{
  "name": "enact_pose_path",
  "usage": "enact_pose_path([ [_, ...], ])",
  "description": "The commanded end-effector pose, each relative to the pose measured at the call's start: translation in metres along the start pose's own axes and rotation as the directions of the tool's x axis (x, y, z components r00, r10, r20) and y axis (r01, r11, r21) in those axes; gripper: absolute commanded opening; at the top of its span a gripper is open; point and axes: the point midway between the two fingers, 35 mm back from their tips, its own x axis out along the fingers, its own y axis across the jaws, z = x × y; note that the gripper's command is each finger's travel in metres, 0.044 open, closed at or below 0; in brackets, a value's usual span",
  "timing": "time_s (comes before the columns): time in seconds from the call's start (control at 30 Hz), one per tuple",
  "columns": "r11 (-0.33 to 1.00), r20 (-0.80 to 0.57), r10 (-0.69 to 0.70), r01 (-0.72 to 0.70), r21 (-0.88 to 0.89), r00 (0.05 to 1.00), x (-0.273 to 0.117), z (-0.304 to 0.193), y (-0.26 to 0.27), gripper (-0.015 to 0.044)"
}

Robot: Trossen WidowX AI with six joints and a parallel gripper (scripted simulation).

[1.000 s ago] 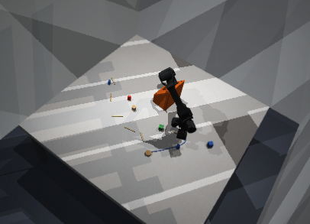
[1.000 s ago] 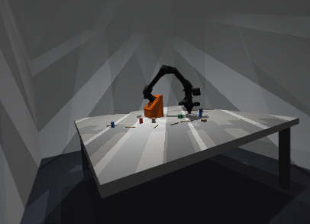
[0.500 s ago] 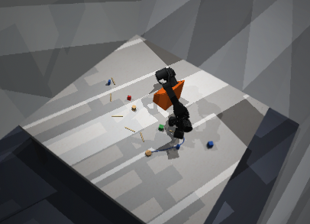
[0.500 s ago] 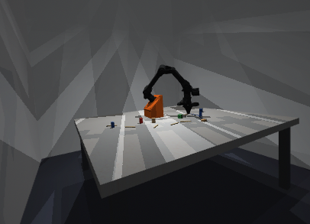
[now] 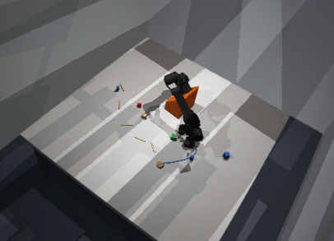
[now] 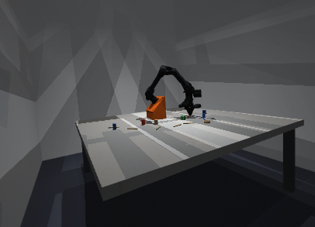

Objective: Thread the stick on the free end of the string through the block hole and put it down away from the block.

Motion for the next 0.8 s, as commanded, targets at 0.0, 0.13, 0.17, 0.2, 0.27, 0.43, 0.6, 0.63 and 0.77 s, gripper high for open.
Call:
enact_pose_path([
  [0.0,1.0,0.003,0.002,-0.002,-0.003,1.0,-0.001,0.007,-0.001,0.0],
  [0.13,1.0,0.004,0.002,-0.002,-0.003,1.0,0.0,0.012,-0.002,0.0],
  [0.17,1.0,0.005,0.001,-0.001,-0.003,1.0,0.0,0.014,-0.002,0.0],
  [0.2,1.0,0.005,0.001,-0.001,-0.003,1.0,0.0,0.015,-0.002,0.0],
  [0.27,1.0,0.006,0.001,-0.001,-0.003,1.0,0.0,0.017,-0.002,0.0],
  [0.43,1.0,0.003,0.0,0.0,-0.002,1.0,0.0,0.023,-0.003,0.0],
  [0.6,1.0,0.002,0.0,0.0,-0.003,1.0,0.0,0.025,-0.004,0.0],
  [0.63,1.0,0.002,0.0,0.0,-0.003,1.0,0.0,0.025,-0.004,0.0],
  [0.77,1.0,0.002,0.0,0.0,-0.003,1.0,0.0,0.027,-0.004,0.0],
])
